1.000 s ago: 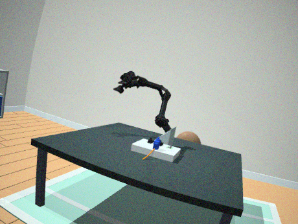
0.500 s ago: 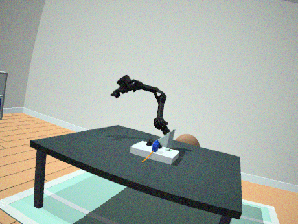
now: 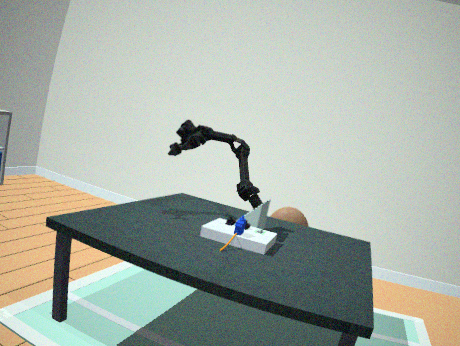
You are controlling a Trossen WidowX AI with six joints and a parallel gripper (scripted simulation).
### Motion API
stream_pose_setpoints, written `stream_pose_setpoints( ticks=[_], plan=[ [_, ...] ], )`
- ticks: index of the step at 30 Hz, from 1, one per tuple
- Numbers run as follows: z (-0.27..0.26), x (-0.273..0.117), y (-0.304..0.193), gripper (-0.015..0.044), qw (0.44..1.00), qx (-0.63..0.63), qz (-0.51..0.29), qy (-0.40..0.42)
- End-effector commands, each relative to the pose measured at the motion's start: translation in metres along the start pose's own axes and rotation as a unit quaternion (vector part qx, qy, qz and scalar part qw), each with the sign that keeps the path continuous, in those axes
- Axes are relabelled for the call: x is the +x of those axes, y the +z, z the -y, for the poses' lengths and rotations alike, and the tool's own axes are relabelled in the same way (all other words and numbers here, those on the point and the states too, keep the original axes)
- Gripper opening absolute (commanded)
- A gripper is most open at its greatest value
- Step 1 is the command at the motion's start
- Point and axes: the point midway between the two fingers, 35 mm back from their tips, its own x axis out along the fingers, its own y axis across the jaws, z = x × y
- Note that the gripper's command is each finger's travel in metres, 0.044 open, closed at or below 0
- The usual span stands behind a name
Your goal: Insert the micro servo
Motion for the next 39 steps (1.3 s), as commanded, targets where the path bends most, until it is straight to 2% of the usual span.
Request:
stream_pose_setpoints(
  ticks=[1, 22, 39],
  plan=[
    [-0.007, 0.013, -0.009, 0.044, 0.999, -0.023, -0.022, 0.01],
    [-0.06, 0.07, -0.057, 0.044, 0.964, -0.216, -0.127, 0.095],
    [-0.107, 0.103, -0.103, 0.044, 0.876, -0.403, -0.195, 0.18]
  ],
)
